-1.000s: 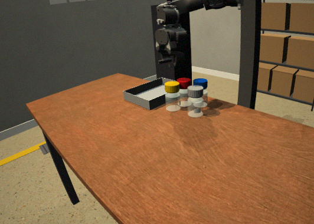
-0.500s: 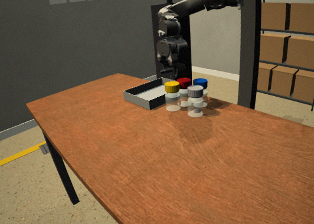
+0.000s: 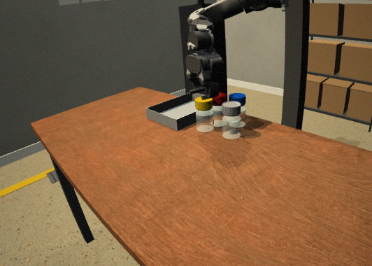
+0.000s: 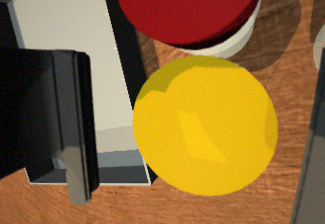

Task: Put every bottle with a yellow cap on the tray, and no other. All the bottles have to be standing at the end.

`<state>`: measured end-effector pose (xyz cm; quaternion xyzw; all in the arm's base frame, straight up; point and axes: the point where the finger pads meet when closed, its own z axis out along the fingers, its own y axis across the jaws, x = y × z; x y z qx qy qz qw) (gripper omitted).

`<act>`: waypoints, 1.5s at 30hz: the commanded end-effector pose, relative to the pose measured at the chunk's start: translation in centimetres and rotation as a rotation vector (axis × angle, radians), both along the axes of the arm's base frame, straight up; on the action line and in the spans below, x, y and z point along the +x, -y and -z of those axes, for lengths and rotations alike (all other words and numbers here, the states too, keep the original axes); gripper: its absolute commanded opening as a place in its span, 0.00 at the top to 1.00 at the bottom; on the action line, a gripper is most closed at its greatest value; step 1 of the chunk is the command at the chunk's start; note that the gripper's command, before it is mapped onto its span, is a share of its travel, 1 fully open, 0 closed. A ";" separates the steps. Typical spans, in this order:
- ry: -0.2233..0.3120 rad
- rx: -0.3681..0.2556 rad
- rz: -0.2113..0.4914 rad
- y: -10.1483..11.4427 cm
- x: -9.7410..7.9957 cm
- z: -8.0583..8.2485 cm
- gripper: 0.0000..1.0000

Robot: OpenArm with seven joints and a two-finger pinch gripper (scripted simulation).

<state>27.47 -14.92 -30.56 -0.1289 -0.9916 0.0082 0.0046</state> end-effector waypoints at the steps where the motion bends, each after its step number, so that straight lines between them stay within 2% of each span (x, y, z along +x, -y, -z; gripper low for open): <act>1: 0.010 0.012 -0.005 -0.2 0.2 -0.1 0.58; 40: 0.012 0.018 -0.007 -0.3 0.2 -0.1 0.58; 45: 0.009 0.010 -0.004 -0.2 0.2 1.2 0.58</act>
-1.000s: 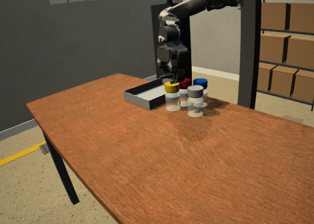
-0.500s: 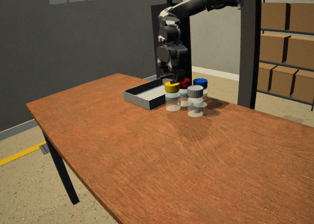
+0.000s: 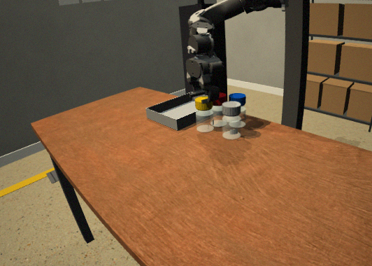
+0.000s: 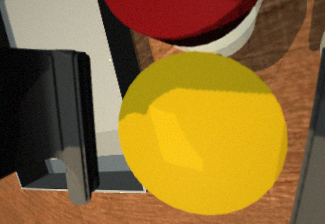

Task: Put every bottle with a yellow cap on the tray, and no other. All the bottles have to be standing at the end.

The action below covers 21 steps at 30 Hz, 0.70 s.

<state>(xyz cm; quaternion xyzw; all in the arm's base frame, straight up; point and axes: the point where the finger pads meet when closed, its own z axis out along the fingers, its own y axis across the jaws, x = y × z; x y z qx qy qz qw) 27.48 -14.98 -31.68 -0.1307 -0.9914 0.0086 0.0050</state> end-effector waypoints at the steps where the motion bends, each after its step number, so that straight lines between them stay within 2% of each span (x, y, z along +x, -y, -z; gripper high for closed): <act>1: 0.010 0.011 -0.008 -0.2 0.2 0.3 0.58; 5: 0.011 0.013 -0.009 -0.3 0.2 1.3 0.58; 21: 0.012 0.017 -0.010 -0.4 0.2 1.8 0.58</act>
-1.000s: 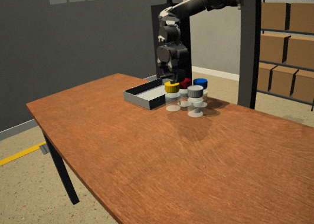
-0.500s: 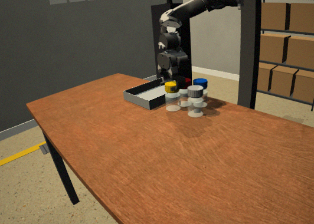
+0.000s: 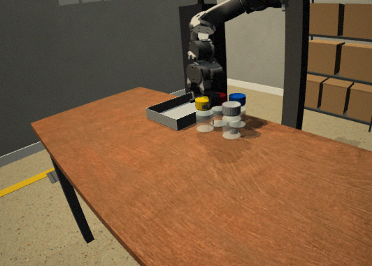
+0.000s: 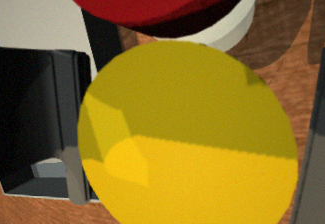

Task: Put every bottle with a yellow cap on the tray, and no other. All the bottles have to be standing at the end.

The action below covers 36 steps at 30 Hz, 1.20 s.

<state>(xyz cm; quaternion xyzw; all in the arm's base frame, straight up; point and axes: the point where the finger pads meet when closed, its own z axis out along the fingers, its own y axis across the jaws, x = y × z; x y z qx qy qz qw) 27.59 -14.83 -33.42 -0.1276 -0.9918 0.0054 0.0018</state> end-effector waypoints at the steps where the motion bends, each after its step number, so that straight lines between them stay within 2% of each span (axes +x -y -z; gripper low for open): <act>1: 0.005 0.013 -0.005 -0.3 0.1 0.1 0.58; 8: 0.005 0.013 -0.005 -0.3 0.1 0.1 0.58; 9: 0.006 0.004 -0.001 -0.1 0.1 0.0 1.00; 36: 0.006 0.005 -0.001 -0.1 0.1 0.0 1.00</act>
